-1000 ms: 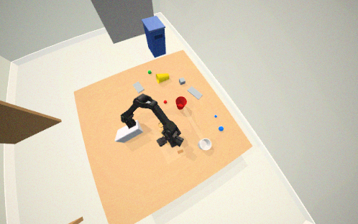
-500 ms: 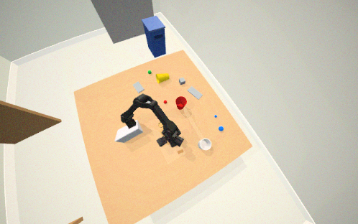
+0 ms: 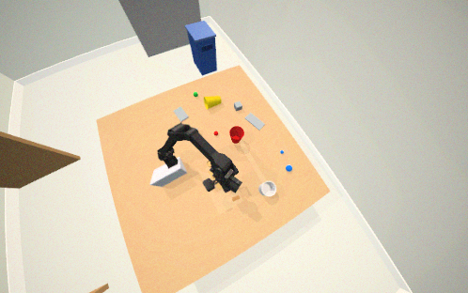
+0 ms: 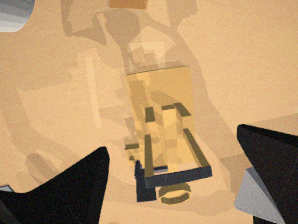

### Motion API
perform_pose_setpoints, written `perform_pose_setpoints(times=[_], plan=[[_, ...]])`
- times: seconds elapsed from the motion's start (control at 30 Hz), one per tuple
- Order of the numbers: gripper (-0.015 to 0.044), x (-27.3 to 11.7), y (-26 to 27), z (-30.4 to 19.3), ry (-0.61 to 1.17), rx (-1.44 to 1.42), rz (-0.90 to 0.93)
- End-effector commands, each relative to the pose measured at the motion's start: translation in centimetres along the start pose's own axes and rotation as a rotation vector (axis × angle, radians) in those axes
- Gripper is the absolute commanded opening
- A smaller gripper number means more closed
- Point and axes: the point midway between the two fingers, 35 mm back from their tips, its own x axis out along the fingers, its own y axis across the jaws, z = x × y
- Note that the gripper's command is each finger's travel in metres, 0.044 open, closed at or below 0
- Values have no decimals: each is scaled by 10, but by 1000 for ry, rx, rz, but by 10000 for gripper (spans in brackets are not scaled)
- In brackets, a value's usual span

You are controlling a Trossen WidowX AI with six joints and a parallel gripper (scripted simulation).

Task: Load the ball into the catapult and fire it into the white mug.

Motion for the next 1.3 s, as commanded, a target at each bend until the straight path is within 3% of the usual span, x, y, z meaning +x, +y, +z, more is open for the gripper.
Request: perform_pose_setpoints(times=[0.0,0.2,0.4,1.27], plan=[[440,0,0,0,0,0,0],[440,-10,-3,-3,-3,-5,7],[440,35,-2,-3,-2,-6,8],[440,71,-1,-3,-1,-7,8]])
